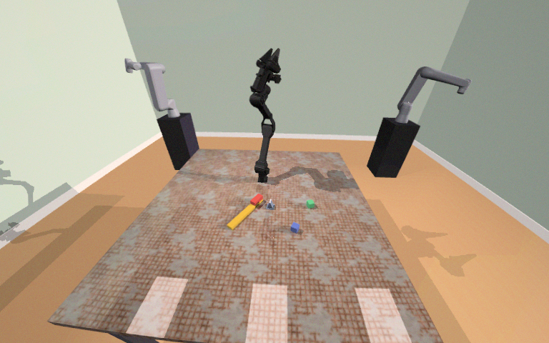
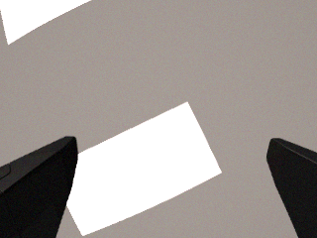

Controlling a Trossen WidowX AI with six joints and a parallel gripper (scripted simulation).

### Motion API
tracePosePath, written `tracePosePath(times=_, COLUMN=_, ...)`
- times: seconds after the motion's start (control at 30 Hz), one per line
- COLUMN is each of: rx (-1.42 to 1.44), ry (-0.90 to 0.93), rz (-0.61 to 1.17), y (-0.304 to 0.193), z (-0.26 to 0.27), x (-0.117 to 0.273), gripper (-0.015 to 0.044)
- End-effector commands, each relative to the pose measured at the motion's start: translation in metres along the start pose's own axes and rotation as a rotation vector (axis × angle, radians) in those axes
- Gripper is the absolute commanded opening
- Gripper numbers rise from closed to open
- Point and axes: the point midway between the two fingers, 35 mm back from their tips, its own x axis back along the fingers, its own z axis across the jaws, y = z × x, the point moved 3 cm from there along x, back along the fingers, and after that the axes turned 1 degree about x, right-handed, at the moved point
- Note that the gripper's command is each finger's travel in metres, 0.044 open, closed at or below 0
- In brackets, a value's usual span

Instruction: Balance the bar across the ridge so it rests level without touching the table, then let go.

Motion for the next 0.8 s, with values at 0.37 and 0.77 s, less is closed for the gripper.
tracePosePath(times=0.37, rx=-0.293, ry=0.182, rz=0.307, y=-0.068, z=0.076, x=0.031, gripper=0.0315)
tracePosePath(times=0.77, rx=-0.541, ry=0.312, rz=0.602, y=-0.11, z=0.146, x=0.079, gripper=0.0315)
